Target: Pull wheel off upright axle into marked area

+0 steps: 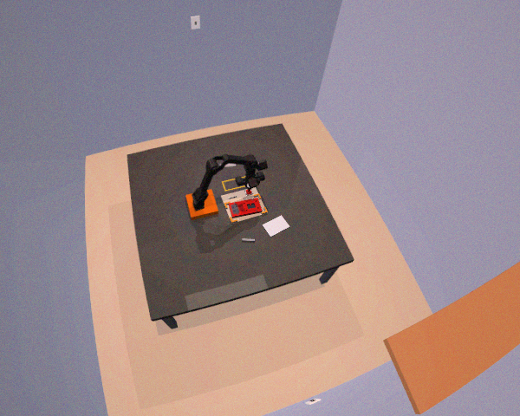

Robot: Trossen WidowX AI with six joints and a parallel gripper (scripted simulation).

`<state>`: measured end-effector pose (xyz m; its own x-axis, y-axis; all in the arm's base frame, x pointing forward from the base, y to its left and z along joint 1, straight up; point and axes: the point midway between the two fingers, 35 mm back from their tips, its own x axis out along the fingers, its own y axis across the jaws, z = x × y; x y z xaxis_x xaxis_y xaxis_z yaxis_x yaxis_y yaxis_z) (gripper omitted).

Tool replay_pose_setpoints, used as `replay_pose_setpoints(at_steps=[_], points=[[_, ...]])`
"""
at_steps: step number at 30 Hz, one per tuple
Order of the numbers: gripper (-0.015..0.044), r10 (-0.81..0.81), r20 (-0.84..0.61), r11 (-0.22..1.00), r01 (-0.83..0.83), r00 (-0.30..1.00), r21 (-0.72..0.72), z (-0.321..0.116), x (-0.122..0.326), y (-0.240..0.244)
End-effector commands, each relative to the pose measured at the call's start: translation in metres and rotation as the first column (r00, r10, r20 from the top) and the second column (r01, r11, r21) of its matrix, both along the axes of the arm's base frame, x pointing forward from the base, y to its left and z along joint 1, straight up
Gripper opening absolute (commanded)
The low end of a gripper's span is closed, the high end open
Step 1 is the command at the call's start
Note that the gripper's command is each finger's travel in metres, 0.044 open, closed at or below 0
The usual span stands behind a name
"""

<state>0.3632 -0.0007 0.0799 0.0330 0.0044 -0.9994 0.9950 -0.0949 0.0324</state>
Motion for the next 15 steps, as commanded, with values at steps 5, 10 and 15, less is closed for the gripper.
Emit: replay_pose_setpoints(at_steps=[5, 10, 15], points=[[0.0, -0.004, 0.001, 1.0, 0.004, 1.0, -0.003, 0.003, 0.0, 0.0], [0.0, -0.004, 0.0, 1.0, 0.004, 1.0, -0.003, 0.009, 0.0, 0.0], [0.0, -0.004, 0.0, 1.0, 0.004, 1.0, -0.004, 0.032, -0.002, 0.0]])
